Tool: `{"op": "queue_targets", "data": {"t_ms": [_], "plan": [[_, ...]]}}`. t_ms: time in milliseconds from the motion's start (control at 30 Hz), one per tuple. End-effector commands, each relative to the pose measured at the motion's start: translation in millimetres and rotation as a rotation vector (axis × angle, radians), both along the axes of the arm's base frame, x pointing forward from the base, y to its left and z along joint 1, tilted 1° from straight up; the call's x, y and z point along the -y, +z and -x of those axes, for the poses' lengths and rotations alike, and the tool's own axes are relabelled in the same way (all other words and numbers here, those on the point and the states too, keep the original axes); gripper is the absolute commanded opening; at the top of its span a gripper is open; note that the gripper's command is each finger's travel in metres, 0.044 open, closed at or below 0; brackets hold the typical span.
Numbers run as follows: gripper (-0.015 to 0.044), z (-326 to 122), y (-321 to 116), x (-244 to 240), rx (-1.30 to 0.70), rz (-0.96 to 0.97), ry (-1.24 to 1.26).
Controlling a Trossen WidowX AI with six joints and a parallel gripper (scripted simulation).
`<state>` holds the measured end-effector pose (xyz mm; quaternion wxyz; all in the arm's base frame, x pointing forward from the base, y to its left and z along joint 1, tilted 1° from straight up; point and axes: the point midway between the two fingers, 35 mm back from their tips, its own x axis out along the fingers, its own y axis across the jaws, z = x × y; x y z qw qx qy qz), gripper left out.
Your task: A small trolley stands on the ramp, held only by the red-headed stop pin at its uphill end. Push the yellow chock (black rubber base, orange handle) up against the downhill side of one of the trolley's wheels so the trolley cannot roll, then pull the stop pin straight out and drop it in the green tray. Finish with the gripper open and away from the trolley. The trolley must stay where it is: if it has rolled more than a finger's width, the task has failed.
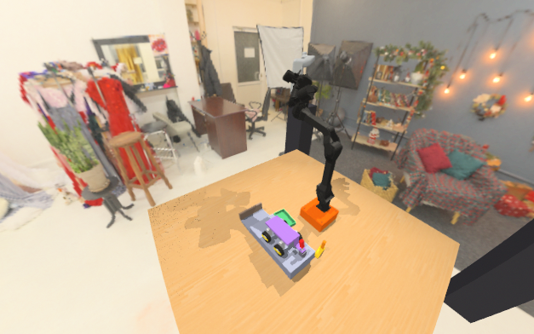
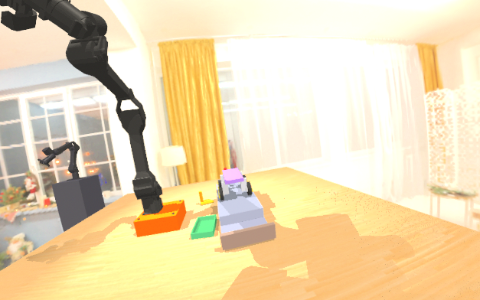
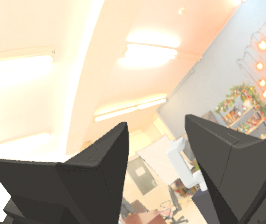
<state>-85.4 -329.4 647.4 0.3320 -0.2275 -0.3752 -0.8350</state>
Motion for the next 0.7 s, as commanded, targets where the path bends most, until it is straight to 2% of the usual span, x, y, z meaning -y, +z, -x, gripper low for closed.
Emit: {"op": "queue_targets", "data": {"t_ms": [0,367,667], "plan": [[0.019,-35,-10,21,0.007,-0.031,0.163],[0.019,-154,-56,60,0.041,-0.171,0.618],[0.019,-264,-107,54,0.074,-0.341,0.988]]}}
